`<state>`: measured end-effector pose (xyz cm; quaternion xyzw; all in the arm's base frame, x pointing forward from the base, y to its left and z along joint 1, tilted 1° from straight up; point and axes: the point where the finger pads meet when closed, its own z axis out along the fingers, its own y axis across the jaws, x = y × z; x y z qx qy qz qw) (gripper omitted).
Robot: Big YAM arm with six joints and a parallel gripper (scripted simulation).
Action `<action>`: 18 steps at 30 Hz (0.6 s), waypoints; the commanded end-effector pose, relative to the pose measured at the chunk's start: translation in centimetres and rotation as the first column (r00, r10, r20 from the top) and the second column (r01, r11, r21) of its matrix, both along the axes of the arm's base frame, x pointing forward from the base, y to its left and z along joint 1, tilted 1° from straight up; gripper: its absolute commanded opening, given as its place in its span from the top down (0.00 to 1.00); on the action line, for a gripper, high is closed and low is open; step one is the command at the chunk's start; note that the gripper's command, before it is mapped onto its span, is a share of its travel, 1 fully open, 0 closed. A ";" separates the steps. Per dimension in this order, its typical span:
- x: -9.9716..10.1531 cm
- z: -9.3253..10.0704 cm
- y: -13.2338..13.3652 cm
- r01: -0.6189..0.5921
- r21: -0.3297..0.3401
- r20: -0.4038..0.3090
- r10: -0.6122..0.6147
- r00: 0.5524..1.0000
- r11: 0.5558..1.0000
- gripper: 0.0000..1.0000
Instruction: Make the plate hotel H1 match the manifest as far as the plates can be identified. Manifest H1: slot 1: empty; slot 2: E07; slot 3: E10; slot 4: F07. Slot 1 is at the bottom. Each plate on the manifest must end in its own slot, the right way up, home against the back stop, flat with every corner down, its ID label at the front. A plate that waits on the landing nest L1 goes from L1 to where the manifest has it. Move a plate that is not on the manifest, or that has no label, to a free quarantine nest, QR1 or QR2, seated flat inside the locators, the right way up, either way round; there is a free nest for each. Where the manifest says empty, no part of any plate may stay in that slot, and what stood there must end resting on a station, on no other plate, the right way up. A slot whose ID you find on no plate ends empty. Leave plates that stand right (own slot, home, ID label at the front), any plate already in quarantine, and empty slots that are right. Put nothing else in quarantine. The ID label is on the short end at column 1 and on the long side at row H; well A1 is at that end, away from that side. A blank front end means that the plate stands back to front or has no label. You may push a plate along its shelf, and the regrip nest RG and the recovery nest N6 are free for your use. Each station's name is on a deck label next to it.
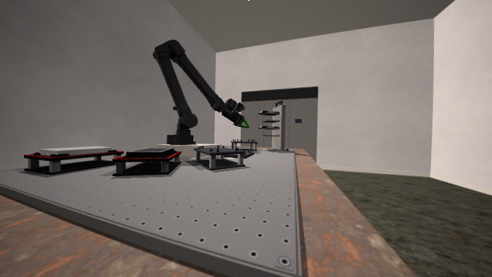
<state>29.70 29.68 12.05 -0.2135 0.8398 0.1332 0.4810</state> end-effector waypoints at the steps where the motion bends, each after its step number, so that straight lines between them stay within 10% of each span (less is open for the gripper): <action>1: -0.8 1.2 0.3 -0.006 0.029 0.007 0.005 1.000 1.000 1.00; 18: -0.5 5.9 1.4 -0.009 0.067 0.033 0.007 0.999 0.998 1.00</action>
